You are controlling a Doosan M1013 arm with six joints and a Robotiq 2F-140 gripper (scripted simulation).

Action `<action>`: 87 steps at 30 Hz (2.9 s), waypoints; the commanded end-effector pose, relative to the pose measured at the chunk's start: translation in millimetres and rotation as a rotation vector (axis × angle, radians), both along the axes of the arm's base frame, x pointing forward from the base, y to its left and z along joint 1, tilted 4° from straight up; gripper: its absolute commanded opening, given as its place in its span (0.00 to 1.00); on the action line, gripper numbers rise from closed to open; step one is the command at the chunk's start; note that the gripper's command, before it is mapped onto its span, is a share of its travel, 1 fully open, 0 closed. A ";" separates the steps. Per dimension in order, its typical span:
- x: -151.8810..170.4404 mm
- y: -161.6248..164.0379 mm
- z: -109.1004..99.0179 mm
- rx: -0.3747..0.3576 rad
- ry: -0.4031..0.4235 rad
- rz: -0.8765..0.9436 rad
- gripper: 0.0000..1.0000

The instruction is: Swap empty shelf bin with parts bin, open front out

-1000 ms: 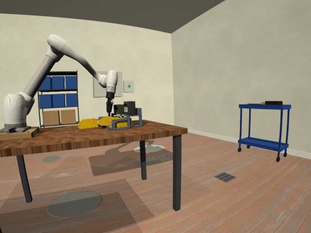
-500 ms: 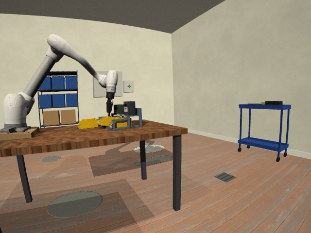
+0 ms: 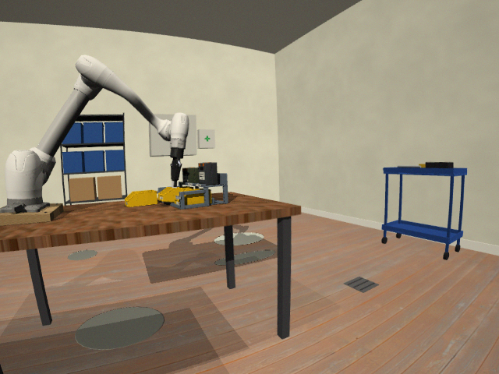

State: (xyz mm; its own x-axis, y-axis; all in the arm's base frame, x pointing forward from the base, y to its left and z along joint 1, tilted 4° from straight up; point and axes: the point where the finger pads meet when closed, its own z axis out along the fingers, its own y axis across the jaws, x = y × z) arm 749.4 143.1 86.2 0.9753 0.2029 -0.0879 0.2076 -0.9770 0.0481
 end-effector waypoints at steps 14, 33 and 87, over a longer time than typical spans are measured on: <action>-1.0 0.2 0.3 0.009 -0.011 -0.001 0.10; -2.6 0.0 -0.1 0.013 -0.022 -0.001 0.10; -6.2 -1.3 -2.1 0.010 -0.030 0.000 0.10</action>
State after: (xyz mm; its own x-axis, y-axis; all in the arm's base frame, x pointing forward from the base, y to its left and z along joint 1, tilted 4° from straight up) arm 745.5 143.5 85.3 0.9771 0.2050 -0.0563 0.2076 -0.9772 0.0439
